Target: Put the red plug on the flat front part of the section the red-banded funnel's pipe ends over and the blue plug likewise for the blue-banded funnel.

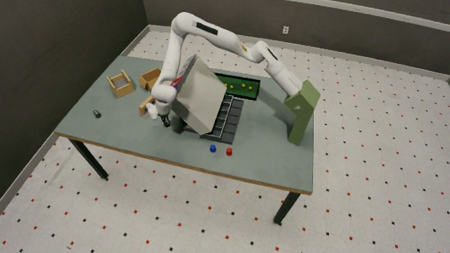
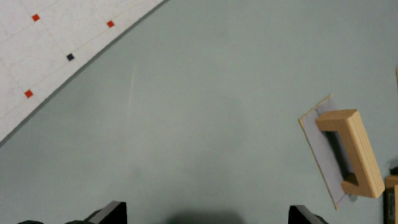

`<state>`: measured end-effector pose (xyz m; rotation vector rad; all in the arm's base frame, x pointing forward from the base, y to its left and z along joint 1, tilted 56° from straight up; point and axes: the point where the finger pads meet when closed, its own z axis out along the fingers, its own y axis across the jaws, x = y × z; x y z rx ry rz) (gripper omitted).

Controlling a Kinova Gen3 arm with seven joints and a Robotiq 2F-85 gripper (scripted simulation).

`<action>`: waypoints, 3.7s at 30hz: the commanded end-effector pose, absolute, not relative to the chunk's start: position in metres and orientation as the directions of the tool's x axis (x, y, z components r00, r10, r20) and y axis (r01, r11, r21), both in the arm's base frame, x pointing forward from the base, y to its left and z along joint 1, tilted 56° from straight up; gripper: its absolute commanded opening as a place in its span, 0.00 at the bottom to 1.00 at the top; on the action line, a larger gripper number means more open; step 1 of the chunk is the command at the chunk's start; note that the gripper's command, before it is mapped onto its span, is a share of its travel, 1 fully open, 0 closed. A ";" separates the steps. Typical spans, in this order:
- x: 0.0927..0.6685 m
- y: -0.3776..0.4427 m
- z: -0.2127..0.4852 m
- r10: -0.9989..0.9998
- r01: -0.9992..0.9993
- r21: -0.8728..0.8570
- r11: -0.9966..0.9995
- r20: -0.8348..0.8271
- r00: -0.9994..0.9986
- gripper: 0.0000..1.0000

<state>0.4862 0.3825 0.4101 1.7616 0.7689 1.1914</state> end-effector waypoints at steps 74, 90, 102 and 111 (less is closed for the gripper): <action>0.256 0.345 0.509 0.839 0.026 0.894 -0.447 0.409 0.359 1.00; 0.200 0.226 0.451 0.834 0.026 0.898 -0.439 0.397 0.382 1.00; 0.186 0.201 0.438 0.834 0.026 0.898 -0.439 0.397 0.382 1.00; 0.134 0.099 0.387 0.834 0.022 0.900 -0.435 0.393 0.388 1.00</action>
